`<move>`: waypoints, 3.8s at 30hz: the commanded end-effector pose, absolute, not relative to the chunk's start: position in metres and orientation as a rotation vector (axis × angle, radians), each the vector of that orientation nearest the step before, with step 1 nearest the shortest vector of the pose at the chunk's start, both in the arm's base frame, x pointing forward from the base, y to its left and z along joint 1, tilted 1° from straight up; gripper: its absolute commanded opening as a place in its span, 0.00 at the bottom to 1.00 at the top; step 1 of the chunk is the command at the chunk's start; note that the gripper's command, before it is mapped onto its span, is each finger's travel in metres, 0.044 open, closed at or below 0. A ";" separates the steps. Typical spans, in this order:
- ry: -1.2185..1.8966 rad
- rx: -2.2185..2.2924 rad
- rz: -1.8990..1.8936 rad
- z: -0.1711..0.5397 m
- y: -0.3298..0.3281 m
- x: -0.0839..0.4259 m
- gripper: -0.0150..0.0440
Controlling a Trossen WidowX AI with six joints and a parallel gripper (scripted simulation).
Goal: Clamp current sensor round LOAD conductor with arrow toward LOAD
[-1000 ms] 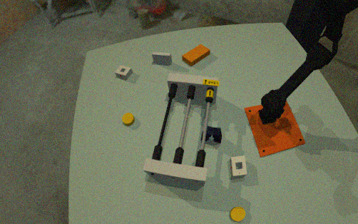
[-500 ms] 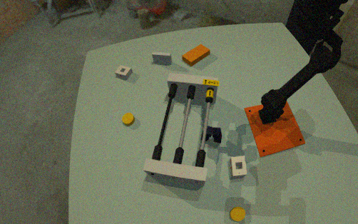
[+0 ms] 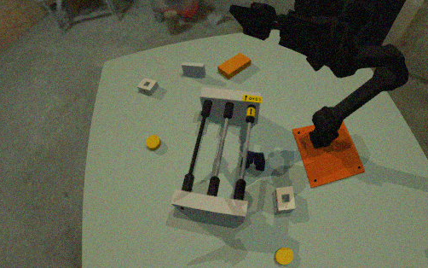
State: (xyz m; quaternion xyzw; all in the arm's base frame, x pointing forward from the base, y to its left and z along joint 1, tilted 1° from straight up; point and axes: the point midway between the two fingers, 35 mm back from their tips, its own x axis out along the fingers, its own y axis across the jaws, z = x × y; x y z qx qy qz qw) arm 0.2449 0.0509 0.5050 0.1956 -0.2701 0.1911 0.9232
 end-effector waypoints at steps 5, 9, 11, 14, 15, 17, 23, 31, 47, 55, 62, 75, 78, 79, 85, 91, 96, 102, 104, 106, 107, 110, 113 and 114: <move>-0.218 0.133 0.097 0.381 0.018 0.305 1.00; -0.058 0.006 0.004 0.326 0.001 0.315 1.00; -0.050 0.000 0.000 0.323 0.000 0.316 1.00; -0.050 0.000 0.000 0.323 0.000 0.316 1.00; -0.050 0.000 0.000 0.323 0.000 0.316 1.00; -0.002 0.000 -0.020 0.317 -0.006 0.317 1.00; 0.430 0.043 -0.198 0.266 -0.062 0.300 1.00; 0.932 0.198 -0.384 0.226 -0.098 0.221 1.00; 1.115 0.285 -0.440 0.222 -0.099 0.182 1.00; 1.115 0.285 -0.440 0.222 -0.099 0.182 1.00; 1.115 0.285 -0.440 0.222 -0.099 0.182 1.00; 1.216 0.286 -0.340 0.183 -0.014 0.222 0.74; 1.238 0.271 -0.321 0.172 0.014 0.225 0.74; 1.244 0.265 -0.315 0.168 0.024 0.225 0.74; 1.264 0.233 -0.291 0.152 0.067 0.220 0.74; 1.264 0.233 -0.291 0.148 0.067 0.222 0.74; 1.264 0.233 -0.291 0.141 0.066 0.225 0.74; 1.264 0.233 -0.291 0.131 0.066 0.228 0.74; 1.264 0.233 -0.291 0.128 0.065 0.229 0.74; 1.264 0.233 -0.291 0.125 0.065 0.230 0.74; 1.264 0.233 -0.292 0.123 0.065 0.230 0.74; 1.264 0.233 -0.292 0.119 0.065 0.232 0.74; 1.263 0.233 -0.292 0.114 0.064 0.233 0.74; 1.263 0.233 -0.292 0.113 0.064 0.233 0.74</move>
